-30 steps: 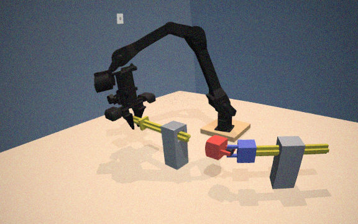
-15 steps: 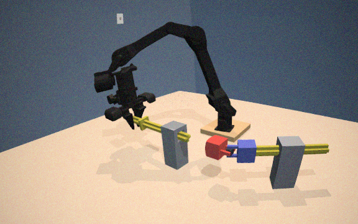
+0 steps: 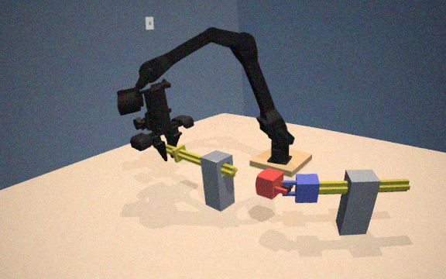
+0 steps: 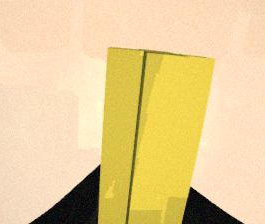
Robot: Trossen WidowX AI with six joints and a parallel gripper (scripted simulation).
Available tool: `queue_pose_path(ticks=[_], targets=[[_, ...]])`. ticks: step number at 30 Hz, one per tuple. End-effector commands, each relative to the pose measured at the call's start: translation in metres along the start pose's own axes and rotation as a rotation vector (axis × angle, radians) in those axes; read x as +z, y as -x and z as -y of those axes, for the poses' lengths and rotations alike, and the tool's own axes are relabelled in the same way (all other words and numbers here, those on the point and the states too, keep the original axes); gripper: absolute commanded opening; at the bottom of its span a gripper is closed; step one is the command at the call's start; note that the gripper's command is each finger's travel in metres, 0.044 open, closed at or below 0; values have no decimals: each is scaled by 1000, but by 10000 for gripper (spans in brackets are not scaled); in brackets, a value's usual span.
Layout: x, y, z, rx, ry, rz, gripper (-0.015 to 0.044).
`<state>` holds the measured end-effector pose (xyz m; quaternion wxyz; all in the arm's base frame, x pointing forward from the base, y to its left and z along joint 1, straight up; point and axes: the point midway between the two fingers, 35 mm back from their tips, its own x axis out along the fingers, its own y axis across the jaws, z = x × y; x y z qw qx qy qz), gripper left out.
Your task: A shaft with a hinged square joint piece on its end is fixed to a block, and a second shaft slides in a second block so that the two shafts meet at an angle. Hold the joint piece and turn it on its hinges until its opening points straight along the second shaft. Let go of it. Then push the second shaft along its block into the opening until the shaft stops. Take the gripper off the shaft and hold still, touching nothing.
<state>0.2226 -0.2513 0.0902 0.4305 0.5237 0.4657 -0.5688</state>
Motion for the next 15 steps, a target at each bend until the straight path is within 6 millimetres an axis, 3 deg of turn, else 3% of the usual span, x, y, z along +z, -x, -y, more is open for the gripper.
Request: queue_pose_path(ticks=[1,2,15], targets=[[0,0,0,0,0,0,20],[0,0,0,0,0,0,0],[-12,-1,0,74,-3,0,0]])
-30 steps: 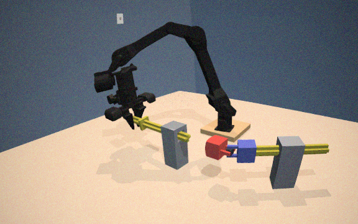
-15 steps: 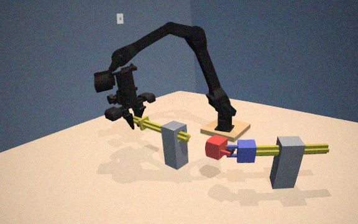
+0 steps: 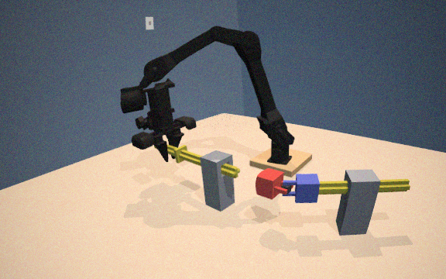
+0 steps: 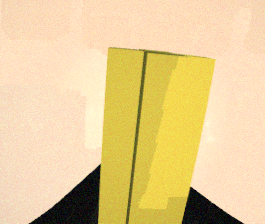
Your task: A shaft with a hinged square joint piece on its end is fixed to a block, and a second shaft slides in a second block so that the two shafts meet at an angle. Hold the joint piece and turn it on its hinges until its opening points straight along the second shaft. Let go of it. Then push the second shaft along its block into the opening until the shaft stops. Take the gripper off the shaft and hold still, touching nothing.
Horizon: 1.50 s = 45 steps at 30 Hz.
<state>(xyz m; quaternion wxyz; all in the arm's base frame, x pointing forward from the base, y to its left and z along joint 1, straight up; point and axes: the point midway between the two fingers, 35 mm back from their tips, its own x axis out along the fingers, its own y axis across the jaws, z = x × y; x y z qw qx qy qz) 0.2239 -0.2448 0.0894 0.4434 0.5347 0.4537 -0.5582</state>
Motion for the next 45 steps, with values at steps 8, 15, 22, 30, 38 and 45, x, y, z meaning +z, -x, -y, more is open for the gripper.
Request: queue_pose_path(ticks=[8,15,22,30,38,45], targets=[[-18,0,0,51,-3,0,0],[-29,-1,0,56,-3,-1,0],[-40,-1,-1,57,-3,-2,0],[-53,-1,-1,57,-3,-3,0],[-65,-1,-1,57,-3,-4,0],[-76,-1,-1,57,-3,-5,0]])
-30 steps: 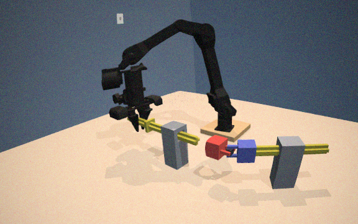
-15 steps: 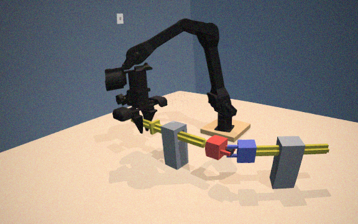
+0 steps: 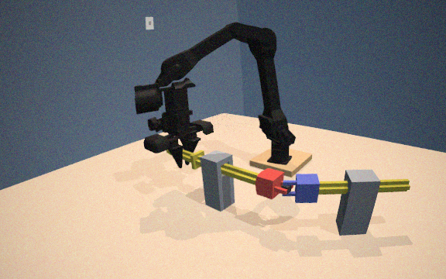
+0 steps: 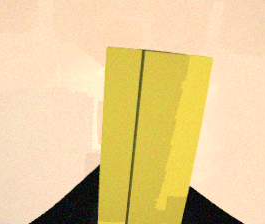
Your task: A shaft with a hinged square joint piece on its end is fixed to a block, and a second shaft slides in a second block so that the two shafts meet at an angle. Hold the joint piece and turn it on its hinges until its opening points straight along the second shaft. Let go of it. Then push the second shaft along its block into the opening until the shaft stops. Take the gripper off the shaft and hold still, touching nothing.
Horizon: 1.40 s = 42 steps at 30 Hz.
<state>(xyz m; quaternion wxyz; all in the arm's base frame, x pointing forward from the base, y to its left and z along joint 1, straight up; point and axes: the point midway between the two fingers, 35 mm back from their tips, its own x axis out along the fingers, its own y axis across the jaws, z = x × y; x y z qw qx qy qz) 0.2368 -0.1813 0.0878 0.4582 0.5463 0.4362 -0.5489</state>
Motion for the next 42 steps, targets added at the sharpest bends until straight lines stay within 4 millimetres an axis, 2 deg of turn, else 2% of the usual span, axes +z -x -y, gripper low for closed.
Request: queue_pose_path(ticks=[1,19,36,39,42], targets=[[-13,0,0,3,2,-11,0],[-36,0,0,3,2,-14,0],[-33,0,0,-1,0,-2,0],[-33,0,0,-1,0,-2,67],[-33,0,0,-1,0,-2,67]])
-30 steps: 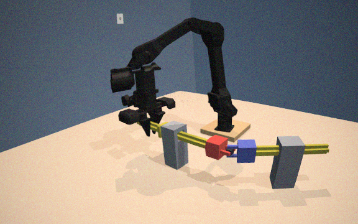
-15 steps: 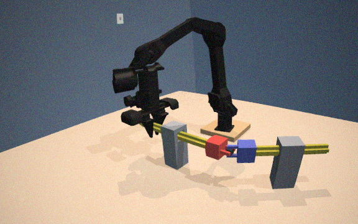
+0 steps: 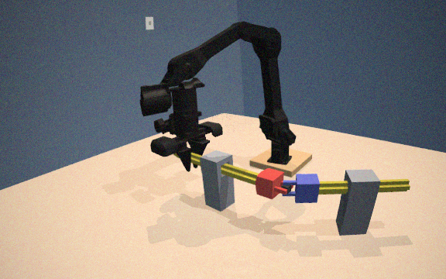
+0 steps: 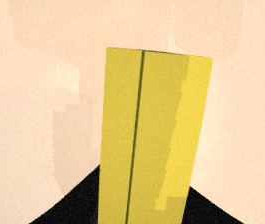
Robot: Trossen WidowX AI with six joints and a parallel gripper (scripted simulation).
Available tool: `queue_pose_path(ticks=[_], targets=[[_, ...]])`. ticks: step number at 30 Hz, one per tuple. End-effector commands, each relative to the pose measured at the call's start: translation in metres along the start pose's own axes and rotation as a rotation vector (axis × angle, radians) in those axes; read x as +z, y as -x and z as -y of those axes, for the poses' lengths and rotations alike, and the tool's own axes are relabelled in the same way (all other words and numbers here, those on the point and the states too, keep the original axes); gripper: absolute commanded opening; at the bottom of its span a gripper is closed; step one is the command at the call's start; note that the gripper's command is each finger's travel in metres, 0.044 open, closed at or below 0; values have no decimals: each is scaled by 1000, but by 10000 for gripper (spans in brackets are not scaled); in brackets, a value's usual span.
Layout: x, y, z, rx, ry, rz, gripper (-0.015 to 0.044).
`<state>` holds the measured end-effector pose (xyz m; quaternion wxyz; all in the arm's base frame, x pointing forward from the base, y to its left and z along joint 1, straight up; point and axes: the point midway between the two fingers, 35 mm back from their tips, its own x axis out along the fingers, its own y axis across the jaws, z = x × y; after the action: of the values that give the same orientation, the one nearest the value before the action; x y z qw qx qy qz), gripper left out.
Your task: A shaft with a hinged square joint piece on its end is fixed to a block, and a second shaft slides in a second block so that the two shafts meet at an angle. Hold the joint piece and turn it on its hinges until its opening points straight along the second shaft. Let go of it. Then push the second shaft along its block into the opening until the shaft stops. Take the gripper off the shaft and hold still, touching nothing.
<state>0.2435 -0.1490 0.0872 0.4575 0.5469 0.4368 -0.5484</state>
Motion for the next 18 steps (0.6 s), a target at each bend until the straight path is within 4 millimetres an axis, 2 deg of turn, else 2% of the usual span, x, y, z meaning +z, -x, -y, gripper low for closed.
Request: queue_pose_path(ticks=[1,2,16,18], targets=[[0,0,0,0,0,0,67],[0,0,0,0,0,0,67],[0,0,0,0,0,0,434],[0,0,0,0,0,0,440]])
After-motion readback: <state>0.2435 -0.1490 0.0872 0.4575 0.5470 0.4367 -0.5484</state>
